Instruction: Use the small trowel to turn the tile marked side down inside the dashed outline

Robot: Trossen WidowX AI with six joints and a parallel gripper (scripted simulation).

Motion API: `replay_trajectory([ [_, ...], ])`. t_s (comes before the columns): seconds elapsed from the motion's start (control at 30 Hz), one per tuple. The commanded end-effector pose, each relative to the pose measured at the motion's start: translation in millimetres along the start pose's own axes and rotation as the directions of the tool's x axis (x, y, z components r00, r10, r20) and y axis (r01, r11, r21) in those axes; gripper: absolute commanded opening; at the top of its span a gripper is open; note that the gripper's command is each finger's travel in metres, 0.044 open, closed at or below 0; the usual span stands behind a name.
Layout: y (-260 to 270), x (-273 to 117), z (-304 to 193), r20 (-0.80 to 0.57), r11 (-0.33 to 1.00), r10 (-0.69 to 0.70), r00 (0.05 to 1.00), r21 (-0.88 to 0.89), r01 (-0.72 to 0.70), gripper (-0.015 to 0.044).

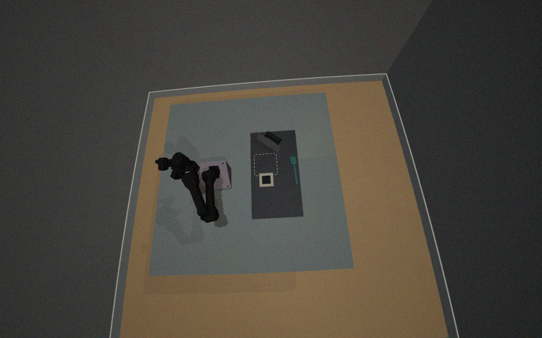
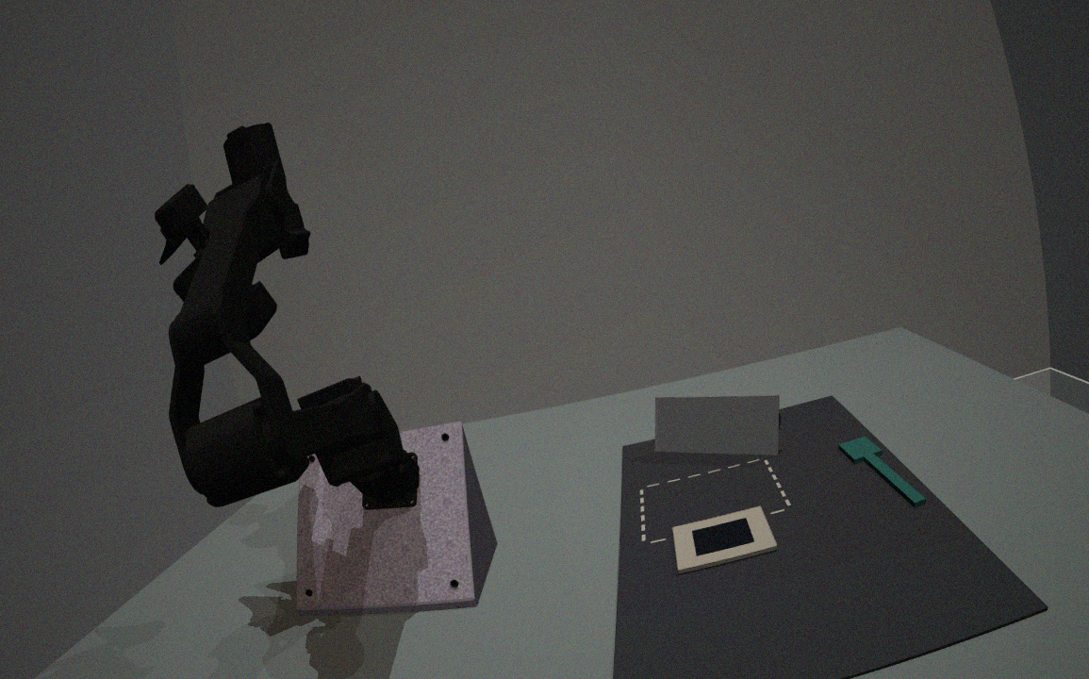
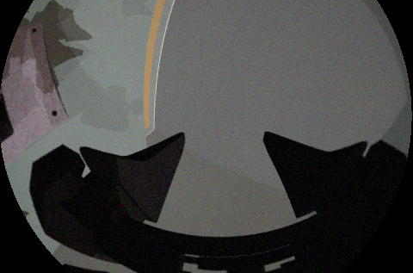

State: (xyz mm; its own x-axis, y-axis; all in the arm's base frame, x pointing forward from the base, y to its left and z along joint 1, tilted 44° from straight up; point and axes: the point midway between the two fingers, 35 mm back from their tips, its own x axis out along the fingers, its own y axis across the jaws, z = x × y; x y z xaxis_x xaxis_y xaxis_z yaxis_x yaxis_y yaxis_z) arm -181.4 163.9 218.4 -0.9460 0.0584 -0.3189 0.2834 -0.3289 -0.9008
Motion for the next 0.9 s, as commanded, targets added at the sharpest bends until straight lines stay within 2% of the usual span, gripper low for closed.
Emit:
replay_trajectory([
  [0.0, -0.1, -0.1, -1.2, -0.004, 1.000, 0.002, 1.000, 0.004, -0.002, 0.0374],
  [0.33, 2.7, -14.5, -71.3, -0.203, 0.971, 0.122, 0.971, 0.228, -0.074, 0.0111],
  [0.37, 3.9, -16.6, -78.7, -0.222, 0.964, 0.138, 0.965, 0.253, -0.079, 0.0100],
  [0.87, 40.1, -66.0, -181.4, -0.411, 0.792, 0.392, 0.823, 0.606, -0.074, 0.0100],
])
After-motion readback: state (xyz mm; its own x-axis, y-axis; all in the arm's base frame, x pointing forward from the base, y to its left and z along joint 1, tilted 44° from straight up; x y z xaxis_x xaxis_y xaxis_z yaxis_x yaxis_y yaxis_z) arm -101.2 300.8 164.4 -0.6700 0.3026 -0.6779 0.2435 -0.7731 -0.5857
